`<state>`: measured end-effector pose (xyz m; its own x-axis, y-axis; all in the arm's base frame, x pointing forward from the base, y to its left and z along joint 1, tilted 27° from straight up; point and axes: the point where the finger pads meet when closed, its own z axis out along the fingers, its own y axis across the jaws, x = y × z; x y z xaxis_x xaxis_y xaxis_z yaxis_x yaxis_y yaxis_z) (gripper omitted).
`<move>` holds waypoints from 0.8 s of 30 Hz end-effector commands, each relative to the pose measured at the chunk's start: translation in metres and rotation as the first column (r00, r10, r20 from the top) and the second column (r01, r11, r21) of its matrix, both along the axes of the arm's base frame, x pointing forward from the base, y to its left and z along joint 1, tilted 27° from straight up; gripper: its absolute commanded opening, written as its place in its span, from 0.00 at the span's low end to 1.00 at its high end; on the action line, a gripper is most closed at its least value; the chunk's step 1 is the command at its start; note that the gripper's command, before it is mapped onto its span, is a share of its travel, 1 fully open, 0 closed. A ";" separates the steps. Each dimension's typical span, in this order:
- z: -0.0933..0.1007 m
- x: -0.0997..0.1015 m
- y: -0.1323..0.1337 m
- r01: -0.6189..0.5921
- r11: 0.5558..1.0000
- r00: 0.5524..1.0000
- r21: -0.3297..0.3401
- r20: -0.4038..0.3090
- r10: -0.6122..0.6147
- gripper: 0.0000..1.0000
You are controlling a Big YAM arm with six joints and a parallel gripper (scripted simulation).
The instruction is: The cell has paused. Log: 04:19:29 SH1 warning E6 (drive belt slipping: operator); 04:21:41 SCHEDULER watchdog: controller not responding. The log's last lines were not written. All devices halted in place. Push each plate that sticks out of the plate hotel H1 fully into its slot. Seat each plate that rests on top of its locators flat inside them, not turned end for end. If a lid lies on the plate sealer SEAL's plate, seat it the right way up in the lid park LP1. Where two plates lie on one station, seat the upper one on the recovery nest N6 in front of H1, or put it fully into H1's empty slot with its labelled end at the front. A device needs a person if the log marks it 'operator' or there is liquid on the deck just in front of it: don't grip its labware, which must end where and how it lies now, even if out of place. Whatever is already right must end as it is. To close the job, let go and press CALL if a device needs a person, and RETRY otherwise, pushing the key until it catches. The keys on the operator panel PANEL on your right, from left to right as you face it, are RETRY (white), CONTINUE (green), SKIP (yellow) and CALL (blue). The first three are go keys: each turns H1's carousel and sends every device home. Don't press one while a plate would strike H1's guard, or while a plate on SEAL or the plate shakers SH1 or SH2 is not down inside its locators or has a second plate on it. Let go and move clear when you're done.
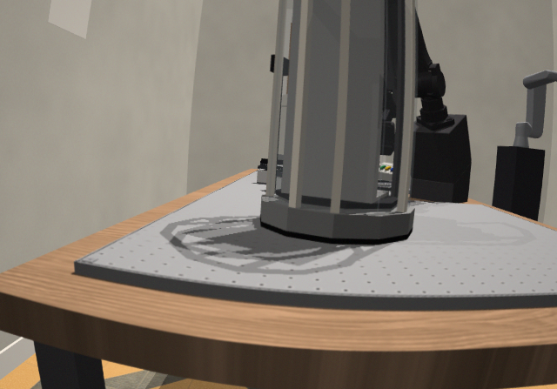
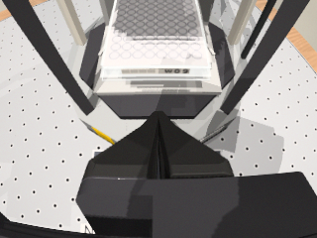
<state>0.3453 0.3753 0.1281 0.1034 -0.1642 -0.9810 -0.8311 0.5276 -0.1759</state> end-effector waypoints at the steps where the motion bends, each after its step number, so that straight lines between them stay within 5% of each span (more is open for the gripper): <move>1: 0.006 -0.003 -0.004 -0.003 1.000 1.000 0.024 0.013 0.003 0.00; 24: -0.012 -0.015 -0.035 0.004 1.000 1.000 0.014 0.017 -0.004 0.00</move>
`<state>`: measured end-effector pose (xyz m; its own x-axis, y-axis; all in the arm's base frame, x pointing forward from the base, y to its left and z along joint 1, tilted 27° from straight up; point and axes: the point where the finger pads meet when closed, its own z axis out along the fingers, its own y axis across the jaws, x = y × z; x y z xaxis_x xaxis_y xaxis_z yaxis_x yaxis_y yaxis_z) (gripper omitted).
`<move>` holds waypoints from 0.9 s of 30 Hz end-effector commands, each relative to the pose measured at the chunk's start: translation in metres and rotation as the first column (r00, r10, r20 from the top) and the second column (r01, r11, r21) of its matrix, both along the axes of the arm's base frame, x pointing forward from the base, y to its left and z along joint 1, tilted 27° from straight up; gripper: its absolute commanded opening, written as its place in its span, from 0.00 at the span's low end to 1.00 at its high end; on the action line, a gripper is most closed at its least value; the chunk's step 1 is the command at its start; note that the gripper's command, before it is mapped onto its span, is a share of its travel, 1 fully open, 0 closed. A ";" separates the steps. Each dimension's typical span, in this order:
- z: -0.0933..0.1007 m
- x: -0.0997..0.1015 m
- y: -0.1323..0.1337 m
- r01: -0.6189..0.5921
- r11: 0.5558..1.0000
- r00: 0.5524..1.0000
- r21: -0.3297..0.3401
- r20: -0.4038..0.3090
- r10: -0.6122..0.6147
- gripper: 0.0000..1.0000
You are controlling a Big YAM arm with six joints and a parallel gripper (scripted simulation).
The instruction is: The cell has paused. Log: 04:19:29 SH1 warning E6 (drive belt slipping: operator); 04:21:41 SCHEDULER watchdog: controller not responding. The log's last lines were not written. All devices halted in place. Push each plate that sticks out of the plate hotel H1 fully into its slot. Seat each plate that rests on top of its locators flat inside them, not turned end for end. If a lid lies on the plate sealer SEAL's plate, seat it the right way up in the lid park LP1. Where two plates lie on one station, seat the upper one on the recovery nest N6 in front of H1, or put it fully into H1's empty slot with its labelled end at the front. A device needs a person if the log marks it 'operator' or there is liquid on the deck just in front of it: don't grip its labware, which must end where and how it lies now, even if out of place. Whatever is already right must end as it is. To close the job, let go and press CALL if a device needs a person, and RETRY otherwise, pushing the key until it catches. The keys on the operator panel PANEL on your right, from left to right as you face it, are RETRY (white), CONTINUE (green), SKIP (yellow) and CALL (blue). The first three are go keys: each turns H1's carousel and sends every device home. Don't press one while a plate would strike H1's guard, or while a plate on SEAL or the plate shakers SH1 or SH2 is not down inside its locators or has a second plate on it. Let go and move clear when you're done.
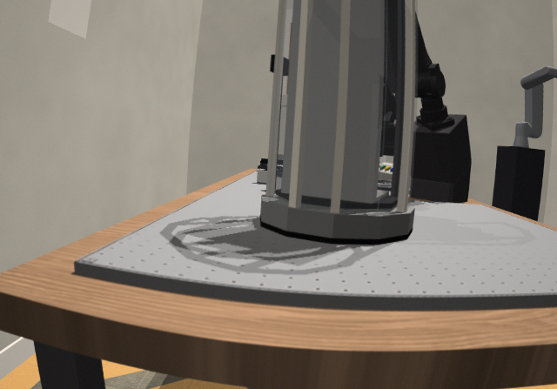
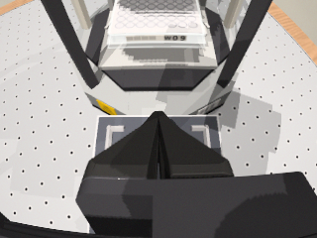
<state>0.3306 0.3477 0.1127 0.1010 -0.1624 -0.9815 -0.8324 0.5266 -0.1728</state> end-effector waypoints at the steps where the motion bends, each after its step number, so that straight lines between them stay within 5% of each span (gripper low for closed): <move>1: 0.003 -0.001 -0.008 0.005 1.000 1.000 0.012 0.021 -0.005 0.00; 23: -0.018 -0.018 -0.037 0.005 1.000 1.000 -0.004 0.012 -0.005 0.00; 27: -0.008 -0.021 -0.036 -0.004 1.000 0.999 0.013 0.034 0.003 0.00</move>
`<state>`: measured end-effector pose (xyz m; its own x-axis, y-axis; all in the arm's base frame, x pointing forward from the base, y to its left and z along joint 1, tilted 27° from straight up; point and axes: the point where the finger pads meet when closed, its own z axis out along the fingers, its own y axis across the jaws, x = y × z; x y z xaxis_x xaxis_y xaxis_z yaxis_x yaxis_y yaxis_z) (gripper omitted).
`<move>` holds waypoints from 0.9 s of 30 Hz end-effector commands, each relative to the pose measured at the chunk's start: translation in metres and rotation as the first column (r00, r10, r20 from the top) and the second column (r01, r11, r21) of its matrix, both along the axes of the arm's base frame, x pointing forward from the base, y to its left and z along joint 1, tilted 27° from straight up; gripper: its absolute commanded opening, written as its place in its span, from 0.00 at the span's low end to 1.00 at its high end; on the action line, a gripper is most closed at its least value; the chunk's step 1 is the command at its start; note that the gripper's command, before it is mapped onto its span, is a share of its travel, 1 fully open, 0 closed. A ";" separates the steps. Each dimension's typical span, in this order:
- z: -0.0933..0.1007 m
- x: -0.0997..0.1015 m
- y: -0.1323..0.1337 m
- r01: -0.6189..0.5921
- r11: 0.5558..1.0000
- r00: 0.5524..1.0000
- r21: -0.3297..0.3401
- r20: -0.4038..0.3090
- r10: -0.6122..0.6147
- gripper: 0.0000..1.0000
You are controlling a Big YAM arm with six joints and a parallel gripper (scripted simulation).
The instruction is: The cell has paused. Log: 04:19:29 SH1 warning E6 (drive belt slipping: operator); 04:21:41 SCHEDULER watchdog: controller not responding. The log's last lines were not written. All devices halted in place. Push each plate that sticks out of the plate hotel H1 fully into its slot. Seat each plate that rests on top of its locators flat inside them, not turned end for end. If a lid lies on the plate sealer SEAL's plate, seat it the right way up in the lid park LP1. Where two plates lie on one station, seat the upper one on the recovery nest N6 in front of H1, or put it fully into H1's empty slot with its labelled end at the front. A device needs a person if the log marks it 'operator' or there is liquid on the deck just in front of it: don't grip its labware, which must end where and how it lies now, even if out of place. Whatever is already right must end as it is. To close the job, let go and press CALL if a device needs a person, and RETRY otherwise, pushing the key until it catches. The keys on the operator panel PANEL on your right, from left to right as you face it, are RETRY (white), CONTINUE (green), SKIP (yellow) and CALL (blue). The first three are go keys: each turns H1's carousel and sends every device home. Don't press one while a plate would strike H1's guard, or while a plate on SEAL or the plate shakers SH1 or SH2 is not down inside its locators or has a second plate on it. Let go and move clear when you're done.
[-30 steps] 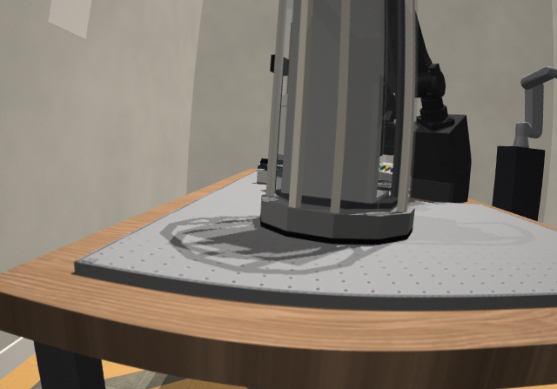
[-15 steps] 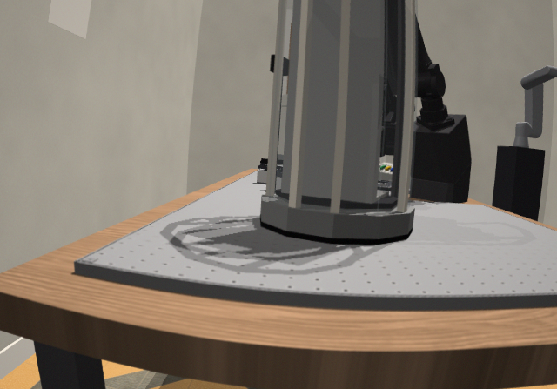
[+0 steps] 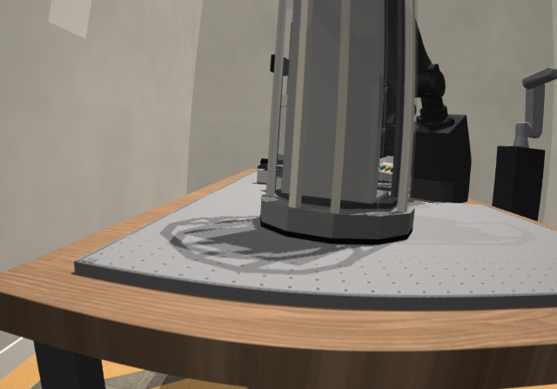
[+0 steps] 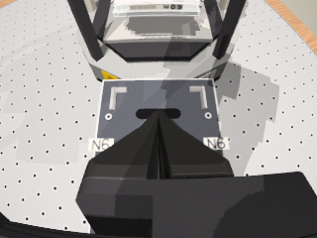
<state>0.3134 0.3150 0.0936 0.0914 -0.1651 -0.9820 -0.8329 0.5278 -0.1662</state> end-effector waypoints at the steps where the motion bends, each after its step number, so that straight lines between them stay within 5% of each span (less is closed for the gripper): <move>1: 0.005 -0.003 -0.007 0.001 1.000 0.999 0.007 0.032 -0.001 0.00; 11: -0.008 -0.012 -0.022 0.003 1.000 1.000 -0.004 0.018 -0.002 0.00; 27: 0.021 -0.022 -0.026 -0.005 1.000 1.000 0.000 0.023 0.005 0.00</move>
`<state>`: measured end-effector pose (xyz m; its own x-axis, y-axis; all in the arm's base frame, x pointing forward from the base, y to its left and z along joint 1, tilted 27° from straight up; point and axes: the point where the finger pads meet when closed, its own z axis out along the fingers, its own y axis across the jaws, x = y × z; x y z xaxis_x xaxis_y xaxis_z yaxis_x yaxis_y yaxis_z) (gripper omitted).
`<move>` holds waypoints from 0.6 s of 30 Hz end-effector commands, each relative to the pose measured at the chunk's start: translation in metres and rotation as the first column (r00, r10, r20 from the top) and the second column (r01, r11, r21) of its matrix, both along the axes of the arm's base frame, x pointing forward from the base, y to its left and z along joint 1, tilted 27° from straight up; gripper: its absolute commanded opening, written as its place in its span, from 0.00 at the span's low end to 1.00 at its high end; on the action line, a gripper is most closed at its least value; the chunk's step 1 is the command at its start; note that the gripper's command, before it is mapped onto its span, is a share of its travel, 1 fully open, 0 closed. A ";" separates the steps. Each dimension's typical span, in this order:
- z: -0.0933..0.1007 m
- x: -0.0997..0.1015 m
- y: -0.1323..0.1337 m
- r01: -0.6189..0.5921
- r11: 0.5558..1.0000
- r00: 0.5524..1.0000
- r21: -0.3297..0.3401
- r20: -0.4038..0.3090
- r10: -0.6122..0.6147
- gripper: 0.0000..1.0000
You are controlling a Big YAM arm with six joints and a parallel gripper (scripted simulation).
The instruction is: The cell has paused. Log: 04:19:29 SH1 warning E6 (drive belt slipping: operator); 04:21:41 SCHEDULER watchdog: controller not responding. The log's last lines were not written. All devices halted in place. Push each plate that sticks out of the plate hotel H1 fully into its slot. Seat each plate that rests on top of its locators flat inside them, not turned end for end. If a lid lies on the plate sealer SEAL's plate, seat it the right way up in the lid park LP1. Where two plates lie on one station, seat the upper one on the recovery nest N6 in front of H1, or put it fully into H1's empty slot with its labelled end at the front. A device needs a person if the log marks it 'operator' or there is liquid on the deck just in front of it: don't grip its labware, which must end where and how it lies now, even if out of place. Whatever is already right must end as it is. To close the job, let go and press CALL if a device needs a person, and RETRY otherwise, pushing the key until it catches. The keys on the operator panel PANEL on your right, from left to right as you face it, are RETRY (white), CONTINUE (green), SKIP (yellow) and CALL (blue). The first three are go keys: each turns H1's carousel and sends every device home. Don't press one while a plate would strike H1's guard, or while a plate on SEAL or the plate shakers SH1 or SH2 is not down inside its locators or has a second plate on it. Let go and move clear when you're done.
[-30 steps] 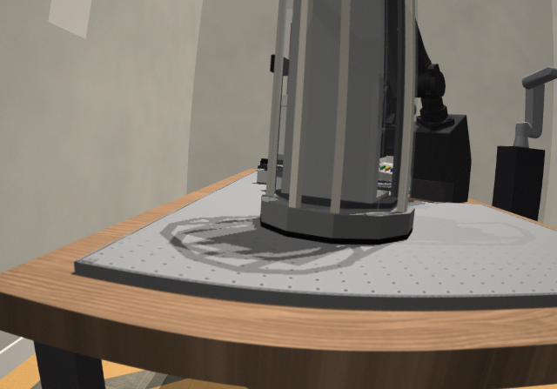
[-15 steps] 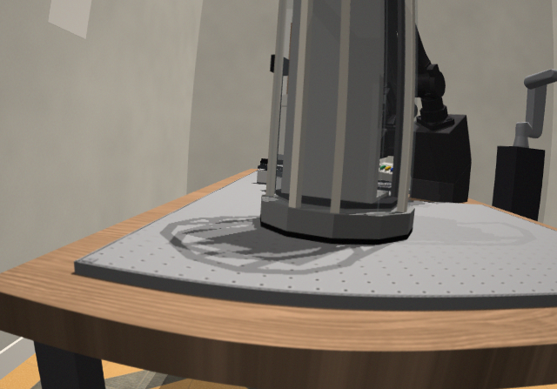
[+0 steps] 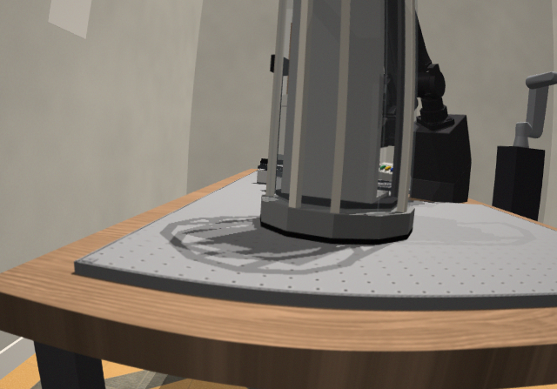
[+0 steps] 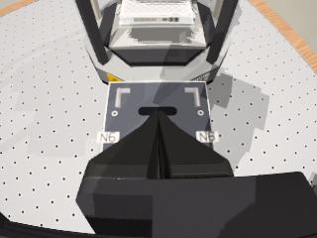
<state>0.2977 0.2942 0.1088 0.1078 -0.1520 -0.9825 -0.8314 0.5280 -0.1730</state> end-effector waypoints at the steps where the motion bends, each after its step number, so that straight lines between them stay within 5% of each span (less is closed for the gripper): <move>1: 0.008 -0.007 -0.006 -0.002 1.000 1.000 -0.013 0.007 0.002 0.00; 18: 0.044 -0.019 -0.017 0.002 1.000 1.000 -0.010 0.010 -0.002 0.00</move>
